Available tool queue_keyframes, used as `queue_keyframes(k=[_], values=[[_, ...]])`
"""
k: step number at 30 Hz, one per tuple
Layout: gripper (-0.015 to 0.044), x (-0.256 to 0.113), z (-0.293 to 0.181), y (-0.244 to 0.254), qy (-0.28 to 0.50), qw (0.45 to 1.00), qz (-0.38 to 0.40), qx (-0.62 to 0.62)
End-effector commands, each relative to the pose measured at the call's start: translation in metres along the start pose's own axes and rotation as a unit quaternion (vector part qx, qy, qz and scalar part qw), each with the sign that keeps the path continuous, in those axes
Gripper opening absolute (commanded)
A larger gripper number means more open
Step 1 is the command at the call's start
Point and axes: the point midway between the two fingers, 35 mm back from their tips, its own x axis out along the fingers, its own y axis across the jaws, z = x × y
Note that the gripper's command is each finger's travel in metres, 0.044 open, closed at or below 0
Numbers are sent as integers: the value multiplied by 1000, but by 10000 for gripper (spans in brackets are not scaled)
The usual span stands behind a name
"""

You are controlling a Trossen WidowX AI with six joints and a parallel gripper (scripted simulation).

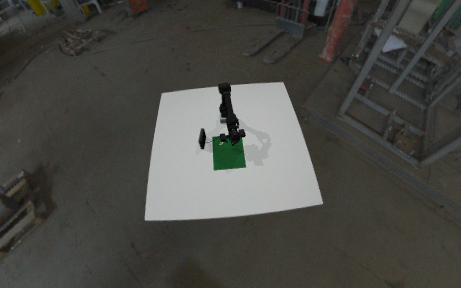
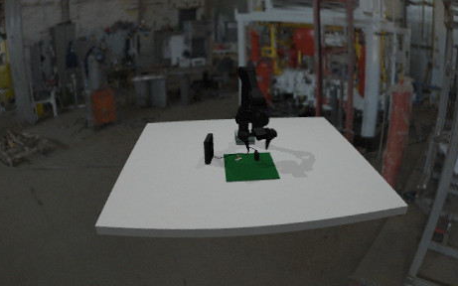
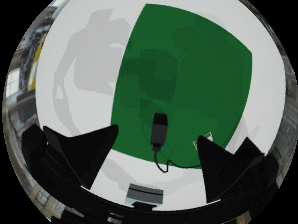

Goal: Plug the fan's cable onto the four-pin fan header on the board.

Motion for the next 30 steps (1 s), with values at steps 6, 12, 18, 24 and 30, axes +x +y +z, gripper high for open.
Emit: queue_keyframes(k=[6, 12, 18, 24, 30], values=[[440, 17, -2, -1, 6, 1000, -2, 1], [440, 27, -2, -1, 6, 1000, -2, 1], [440, 37, -3, -1, 6, 1000, -2, 1], [440, 44, -4, -1, 6, 1000, -2, 1], [387, 42, -2, 0, 3, 1000, 0, 0]])
